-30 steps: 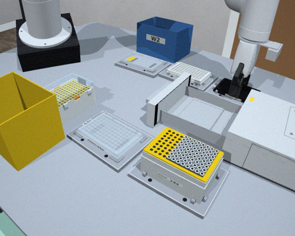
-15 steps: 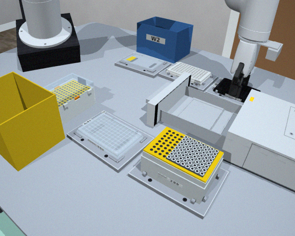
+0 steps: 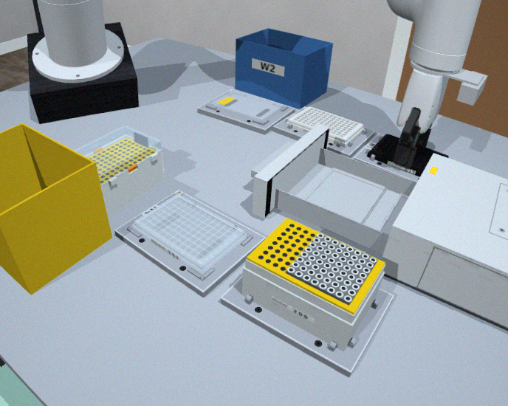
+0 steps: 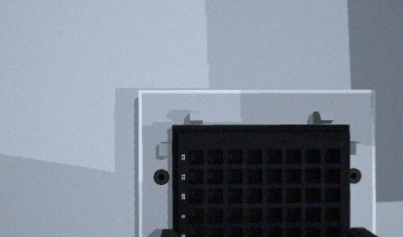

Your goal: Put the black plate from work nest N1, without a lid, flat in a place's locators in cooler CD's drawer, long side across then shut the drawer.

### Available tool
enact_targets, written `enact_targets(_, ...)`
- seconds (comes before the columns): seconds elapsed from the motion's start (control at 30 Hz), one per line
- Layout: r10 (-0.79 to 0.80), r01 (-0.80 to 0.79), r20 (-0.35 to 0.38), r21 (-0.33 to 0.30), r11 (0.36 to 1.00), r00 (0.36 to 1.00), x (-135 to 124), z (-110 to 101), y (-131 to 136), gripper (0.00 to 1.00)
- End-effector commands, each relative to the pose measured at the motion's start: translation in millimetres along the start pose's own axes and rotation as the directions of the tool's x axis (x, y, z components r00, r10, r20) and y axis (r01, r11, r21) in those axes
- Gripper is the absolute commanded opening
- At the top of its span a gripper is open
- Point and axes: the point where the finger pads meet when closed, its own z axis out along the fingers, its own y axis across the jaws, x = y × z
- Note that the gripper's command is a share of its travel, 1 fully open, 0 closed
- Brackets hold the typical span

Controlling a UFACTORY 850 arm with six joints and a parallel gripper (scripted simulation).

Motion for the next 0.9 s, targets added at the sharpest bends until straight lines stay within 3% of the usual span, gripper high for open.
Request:
enact_targets(0.0,0.0,0.0,-0.002,0.001,1.0,1.0,1.0,-0.9,-0.3,0.0)
enact_targets(0.87,0.0,0.0,-0.002,0.001,1.0,1.0,1.0,-3.6,-0.4,0.0)
